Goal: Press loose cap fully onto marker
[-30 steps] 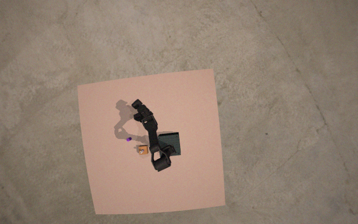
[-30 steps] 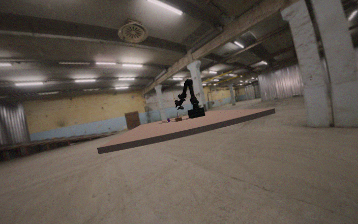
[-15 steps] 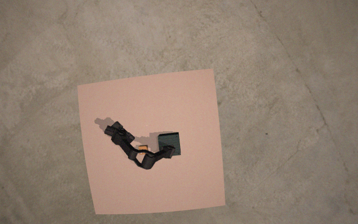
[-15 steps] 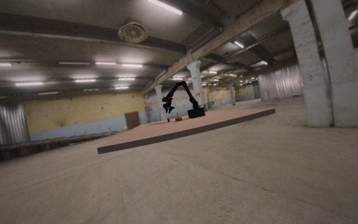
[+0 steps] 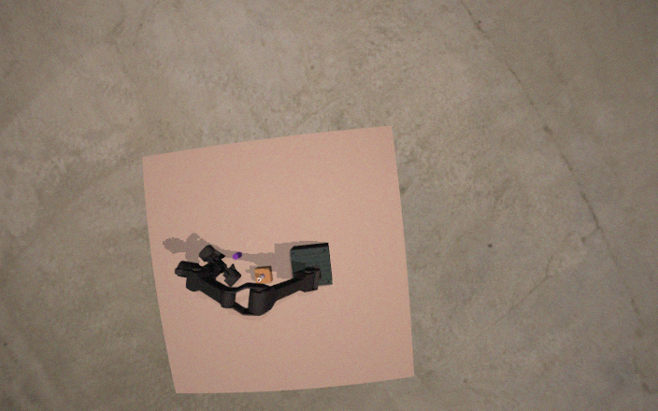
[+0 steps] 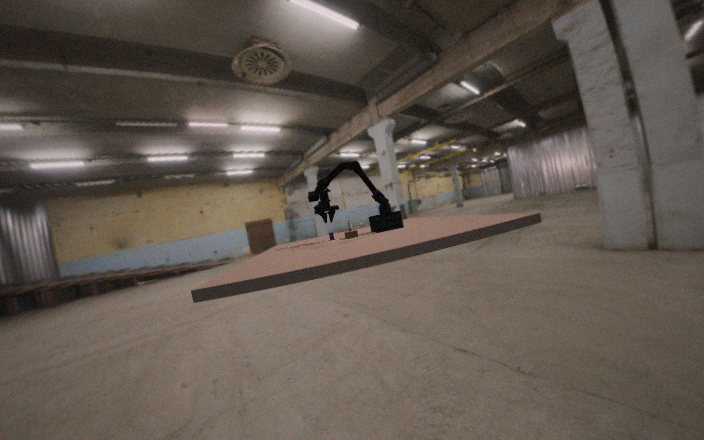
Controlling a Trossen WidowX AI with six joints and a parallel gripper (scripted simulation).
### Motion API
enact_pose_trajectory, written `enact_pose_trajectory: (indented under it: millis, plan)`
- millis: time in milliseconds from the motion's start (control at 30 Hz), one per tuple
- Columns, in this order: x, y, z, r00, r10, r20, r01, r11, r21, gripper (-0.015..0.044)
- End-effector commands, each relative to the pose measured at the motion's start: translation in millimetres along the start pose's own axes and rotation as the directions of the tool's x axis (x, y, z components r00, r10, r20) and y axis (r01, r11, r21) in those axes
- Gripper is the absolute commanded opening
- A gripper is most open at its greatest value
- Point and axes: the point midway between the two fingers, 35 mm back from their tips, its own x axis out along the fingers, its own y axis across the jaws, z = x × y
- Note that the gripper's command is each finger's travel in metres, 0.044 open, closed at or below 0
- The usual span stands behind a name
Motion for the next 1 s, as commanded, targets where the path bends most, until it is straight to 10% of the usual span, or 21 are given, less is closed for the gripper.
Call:
enact_pose_trajectory:
  millis: [0, 967]
  plan:
    - [24.2, -0.9, -1.2, 1.0, 0.006, -0.011, -0.006, 1.0, 0.007, 0.0244]
    - [79.3, -1.1, -2.0, 1.0, 0.006, -0.011, -0.006, 1.0, 0.007, 0.0244]
